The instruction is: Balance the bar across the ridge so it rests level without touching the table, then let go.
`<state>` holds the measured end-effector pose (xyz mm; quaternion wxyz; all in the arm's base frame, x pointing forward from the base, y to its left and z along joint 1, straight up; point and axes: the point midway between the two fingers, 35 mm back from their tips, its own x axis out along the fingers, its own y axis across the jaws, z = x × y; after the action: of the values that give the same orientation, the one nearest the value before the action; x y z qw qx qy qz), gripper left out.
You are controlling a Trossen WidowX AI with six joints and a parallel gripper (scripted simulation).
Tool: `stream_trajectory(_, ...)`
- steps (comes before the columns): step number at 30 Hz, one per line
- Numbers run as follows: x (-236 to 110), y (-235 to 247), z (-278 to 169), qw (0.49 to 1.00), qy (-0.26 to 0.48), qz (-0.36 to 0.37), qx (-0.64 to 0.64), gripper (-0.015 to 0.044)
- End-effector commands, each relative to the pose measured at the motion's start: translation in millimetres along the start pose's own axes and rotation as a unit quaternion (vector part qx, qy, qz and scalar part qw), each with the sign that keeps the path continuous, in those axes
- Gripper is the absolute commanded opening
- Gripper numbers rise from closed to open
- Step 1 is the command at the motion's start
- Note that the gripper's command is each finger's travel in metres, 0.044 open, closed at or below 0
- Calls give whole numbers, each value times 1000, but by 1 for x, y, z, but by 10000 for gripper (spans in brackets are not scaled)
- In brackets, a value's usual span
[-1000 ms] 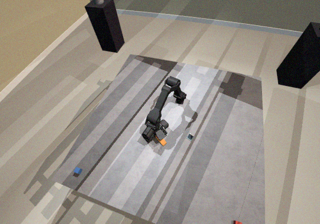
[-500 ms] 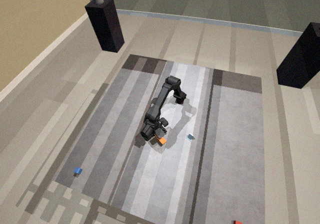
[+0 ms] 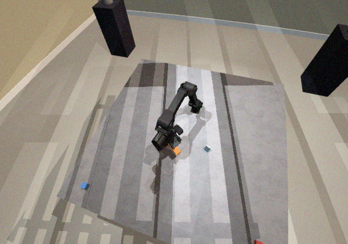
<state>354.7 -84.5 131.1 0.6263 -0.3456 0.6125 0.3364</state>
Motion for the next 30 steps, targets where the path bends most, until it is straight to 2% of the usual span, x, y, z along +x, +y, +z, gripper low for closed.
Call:
stream_trajectory(1,-14,0,-1,1000,-1,-7,-1,0)
stream_trajectory(8,-23,3,1,1000,0,-6,6,0)
stream_trajectory(30,-24,42,78,971,-5,-3,239,0)
